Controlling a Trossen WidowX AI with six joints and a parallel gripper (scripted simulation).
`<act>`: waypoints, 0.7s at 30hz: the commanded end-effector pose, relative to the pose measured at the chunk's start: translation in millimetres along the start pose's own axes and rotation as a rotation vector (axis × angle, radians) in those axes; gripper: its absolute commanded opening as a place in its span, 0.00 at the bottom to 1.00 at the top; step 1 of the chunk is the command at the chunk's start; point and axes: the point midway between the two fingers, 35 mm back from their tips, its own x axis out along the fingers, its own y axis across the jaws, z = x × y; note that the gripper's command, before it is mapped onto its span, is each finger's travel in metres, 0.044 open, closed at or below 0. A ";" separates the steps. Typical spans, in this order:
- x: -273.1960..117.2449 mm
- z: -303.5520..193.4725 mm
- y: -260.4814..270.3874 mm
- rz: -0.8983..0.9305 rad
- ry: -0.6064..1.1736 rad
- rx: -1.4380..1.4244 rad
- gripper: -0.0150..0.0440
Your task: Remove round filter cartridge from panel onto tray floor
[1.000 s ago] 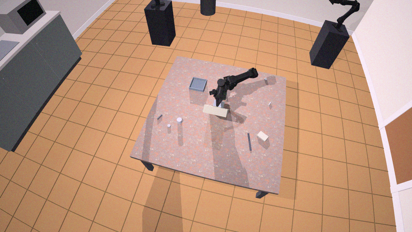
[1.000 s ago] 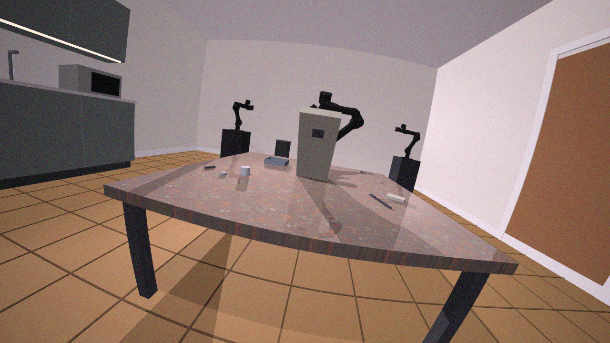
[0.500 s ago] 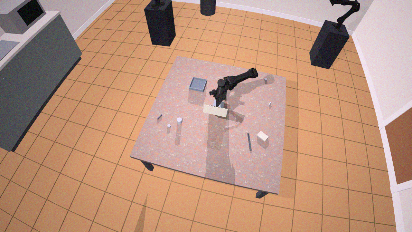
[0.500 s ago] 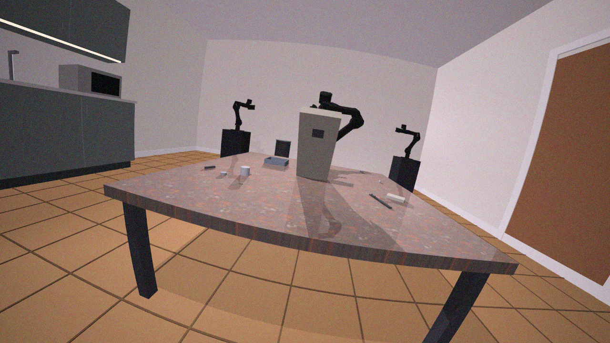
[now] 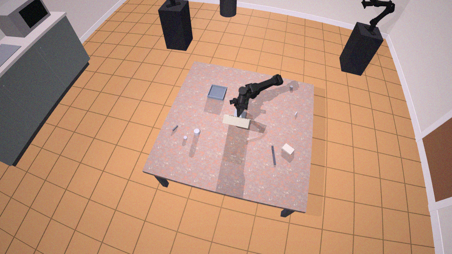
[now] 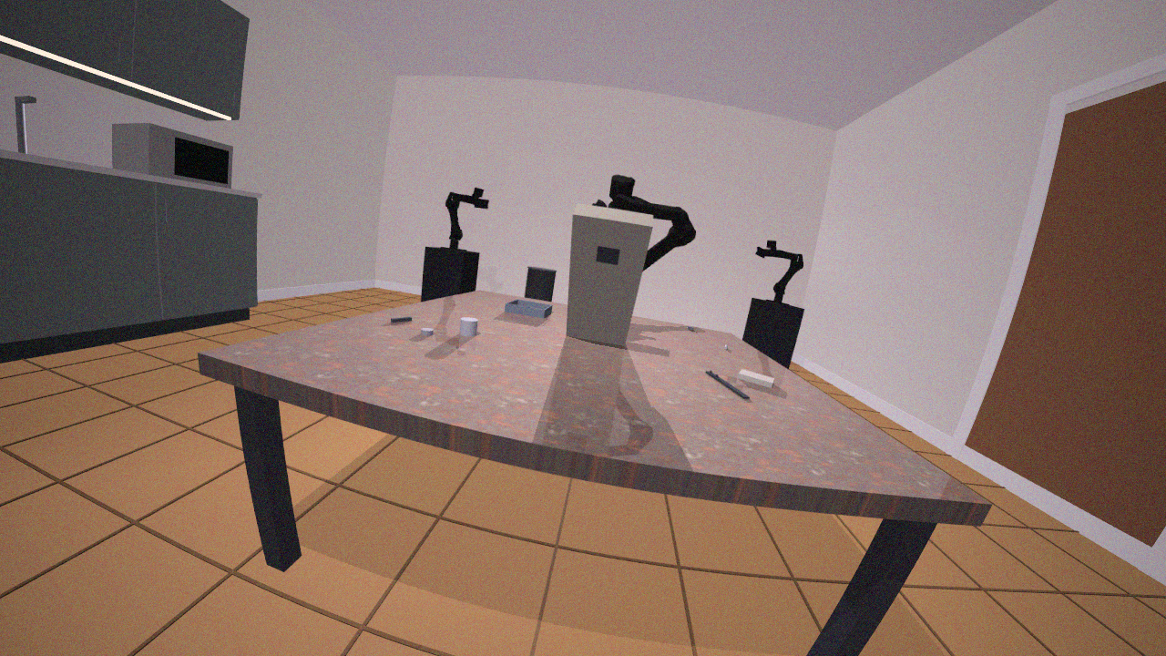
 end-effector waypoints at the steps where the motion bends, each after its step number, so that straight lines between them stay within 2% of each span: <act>1: 0.4 0.2 -3.2 -0.003 -0.002 0.007 0.41; 21: 2.0 0.0 -1.8 -0.002 0.000 0.004 0.41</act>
